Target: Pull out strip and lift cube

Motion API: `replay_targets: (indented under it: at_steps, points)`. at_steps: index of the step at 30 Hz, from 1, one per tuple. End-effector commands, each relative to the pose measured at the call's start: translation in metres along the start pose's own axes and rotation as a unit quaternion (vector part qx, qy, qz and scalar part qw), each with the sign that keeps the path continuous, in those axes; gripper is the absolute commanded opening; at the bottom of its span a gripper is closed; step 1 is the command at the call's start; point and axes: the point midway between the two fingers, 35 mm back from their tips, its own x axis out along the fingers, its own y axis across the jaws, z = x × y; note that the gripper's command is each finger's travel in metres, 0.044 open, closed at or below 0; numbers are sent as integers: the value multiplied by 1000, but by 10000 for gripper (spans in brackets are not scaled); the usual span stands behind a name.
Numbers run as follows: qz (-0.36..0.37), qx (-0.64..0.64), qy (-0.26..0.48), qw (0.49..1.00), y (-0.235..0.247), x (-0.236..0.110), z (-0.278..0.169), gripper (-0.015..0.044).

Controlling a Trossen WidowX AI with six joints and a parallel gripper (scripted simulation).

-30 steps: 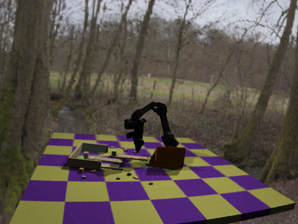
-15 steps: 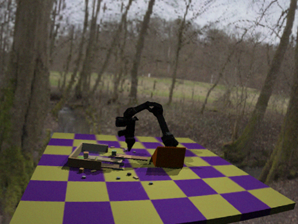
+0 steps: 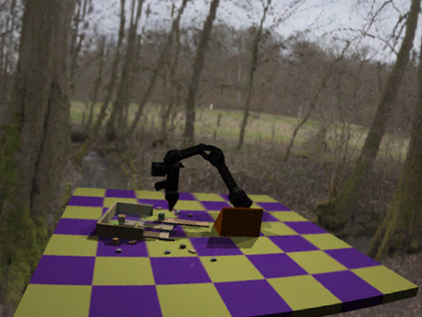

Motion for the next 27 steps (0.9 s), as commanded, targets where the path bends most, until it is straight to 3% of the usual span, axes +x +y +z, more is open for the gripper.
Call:
replay_targets:
  at_steps: [1,8,15,27]
  points:
    - [-2,-4,0,1000,-2,-1,15,440]
    - [-2,-3,-1,1000,-4,-3,38,440]
    - [-2,-3,-1,1000,-4,6,38,256]
    - [-2,-3,-1,1000,-4,26,39,250]
